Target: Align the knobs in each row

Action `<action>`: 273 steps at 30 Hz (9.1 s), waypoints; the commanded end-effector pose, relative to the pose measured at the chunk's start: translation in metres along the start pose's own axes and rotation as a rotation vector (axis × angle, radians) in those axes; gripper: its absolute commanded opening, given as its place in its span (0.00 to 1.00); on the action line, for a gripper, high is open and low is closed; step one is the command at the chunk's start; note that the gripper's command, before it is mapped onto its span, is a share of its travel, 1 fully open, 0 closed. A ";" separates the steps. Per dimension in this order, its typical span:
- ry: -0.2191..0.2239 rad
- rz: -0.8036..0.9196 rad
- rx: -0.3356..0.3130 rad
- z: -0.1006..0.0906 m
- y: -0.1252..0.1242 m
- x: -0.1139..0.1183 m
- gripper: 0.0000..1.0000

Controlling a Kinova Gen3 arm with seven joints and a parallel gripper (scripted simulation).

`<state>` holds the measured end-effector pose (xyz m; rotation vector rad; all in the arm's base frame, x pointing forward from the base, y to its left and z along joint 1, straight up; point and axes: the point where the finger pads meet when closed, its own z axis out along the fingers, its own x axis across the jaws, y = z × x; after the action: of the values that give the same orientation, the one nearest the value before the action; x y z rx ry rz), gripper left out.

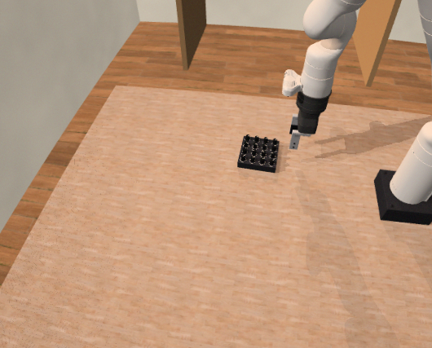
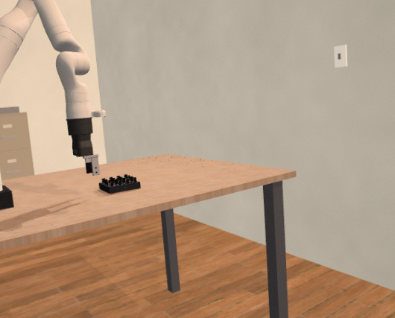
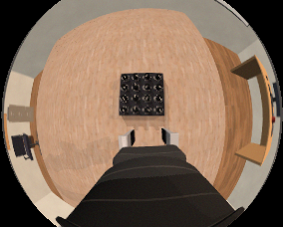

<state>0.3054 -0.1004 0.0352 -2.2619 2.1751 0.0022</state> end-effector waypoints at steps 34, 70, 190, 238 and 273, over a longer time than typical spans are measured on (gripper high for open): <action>0.000 0.000 0.001 0.000 0.000 0.000 1.00; 0.000 0.000 0.001 0.000 0.000 0.000 1.00; -0.002 1.624 0.001 -0.020 -0.049 0.001 0.46; -0.001 1.624 0.001 0.022 -0.050 0.001 0.46; -0.001 1.624 0.001 0.024 -0.050 0.001 0.46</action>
<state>0.3546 -0.0991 0.0113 0.0226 3.1398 0.0057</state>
